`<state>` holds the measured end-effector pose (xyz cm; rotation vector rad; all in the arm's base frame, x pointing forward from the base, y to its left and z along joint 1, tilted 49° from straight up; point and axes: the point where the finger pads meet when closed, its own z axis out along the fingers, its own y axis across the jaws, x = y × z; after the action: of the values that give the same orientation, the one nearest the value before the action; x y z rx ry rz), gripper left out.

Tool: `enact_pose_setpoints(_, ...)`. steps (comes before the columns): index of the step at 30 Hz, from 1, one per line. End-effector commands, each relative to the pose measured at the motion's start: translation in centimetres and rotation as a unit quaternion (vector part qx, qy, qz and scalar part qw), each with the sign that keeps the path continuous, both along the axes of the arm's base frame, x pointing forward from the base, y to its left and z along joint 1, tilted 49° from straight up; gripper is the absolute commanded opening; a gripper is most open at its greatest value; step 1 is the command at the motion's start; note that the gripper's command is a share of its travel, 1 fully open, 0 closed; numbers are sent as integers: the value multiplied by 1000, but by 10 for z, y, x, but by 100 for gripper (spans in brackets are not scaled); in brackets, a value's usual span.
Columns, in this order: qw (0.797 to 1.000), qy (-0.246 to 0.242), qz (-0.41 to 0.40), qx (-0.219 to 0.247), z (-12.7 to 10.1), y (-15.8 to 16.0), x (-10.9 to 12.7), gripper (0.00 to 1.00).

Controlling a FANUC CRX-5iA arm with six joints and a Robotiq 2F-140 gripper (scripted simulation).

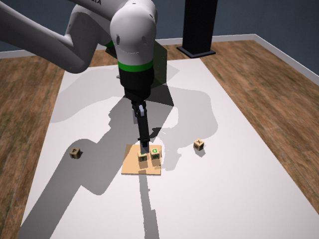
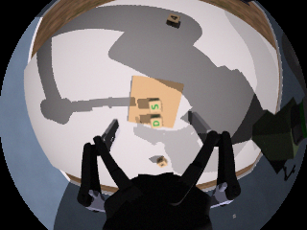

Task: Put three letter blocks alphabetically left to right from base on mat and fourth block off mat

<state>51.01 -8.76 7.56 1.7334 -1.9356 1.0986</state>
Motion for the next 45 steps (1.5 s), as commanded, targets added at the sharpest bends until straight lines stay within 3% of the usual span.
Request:
enact_pose_setpoints(1,1000,3,3,-1,0,1,0,100)
enact_pose_setpoints(8,997,54,50,-18,-5,7,4,100)
enact_pose_setpoints(17,970,174,160,-60,-18,22,11,100)
enact_pose_setpoints(19,970,174,160,-60,-18,22,11,100)
enact_pose_setpoints(21,953,215,198,-74,-22,27,14,100)
enact_pose_setpoints(27,919,281,259,-97,-30,36,18,100)
enact_pose_setpoints(34,864,359,331,-124,-40,46,22,100)
enact_pose_setpoints(36,864,359,331,-124,-40,46,22,100)
enact_pose_setpoints(37,838,389,358,-134,-44,51,24,100)
enact_pose_setpoints(40,816,412,379,-142,-47,54,25,100)
enact_pose_setpoints(45,762,462,425,-160,-54,62,28,100)
